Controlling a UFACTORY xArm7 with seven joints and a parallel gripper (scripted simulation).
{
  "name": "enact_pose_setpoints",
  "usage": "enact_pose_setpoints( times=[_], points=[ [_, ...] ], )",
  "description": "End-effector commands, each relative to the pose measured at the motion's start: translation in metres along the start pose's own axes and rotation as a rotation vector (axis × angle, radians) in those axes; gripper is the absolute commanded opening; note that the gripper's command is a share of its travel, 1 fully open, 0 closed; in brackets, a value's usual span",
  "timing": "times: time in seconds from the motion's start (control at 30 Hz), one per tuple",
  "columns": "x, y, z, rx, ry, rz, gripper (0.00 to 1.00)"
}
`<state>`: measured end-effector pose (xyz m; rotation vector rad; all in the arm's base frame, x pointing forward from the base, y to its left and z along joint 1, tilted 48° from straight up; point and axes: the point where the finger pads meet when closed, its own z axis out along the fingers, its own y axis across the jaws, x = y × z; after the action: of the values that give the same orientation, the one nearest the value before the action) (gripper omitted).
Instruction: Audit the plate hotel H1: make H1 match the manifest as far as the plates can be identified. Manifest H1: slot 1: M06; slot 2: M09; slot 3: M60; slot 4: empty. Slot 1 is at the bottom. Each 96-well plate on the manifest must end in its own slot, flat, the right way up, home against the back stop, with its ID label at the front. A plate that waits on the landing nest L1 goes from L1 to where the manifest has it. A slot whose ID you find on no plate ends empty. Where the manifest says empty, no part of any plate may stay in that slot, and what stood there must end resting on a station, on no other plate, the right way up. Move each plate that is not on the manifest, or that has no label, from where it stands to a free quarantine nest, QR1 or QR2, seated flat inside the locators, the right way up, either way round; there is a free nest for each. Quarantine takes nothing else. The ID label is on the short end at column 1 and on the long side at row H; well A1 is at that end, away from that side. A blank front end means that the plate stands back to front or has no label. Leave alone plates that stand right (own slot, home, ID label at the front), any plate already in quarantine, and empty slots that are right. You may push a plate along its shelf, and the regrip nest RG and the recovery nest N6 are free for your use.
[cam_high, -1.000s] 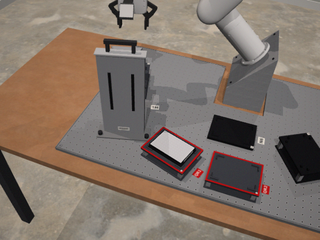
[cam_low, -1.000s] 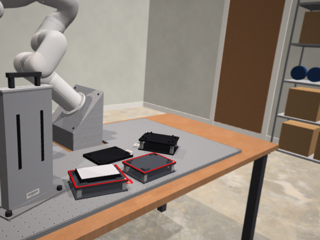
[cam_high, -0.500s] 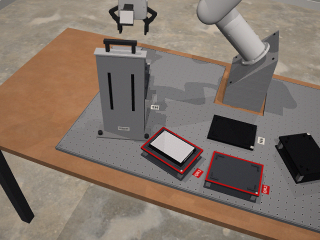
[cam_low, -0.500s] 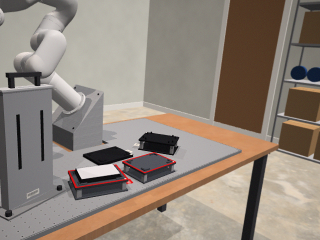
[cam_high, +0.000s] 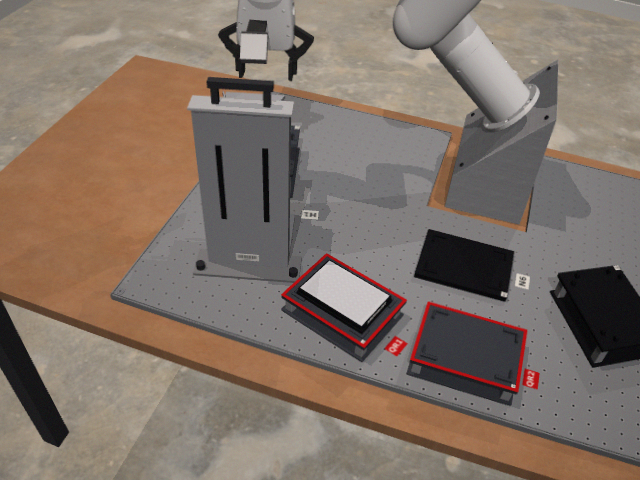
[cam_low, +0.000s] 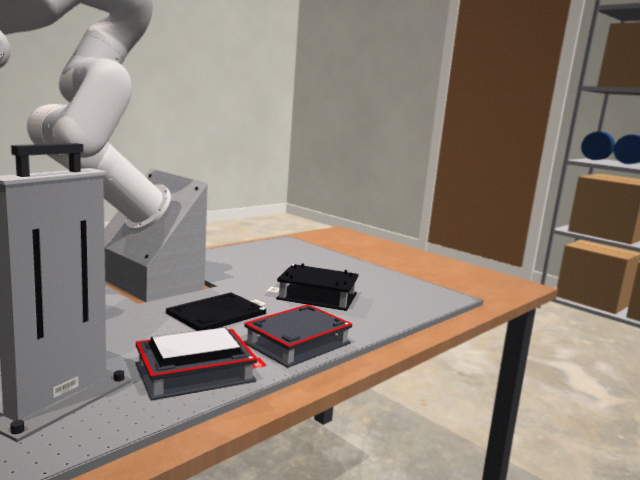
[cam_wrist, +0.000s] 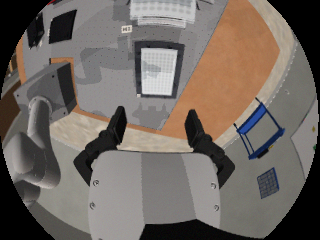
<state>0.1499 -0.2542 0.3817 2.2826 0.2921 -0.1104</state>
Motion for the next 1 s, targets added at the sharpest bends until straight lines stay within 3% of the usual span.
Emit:
enact_pose_setpoints(
  times=[0.0, 0.97],
  points=[
    [0.0, 0.001, 0.006, -0.003, 0.001, 0.0, 1.0],
    [0.0, 0.001, 0.048, -0.003, 0.001, 0.0, 1.0]
  ],
)
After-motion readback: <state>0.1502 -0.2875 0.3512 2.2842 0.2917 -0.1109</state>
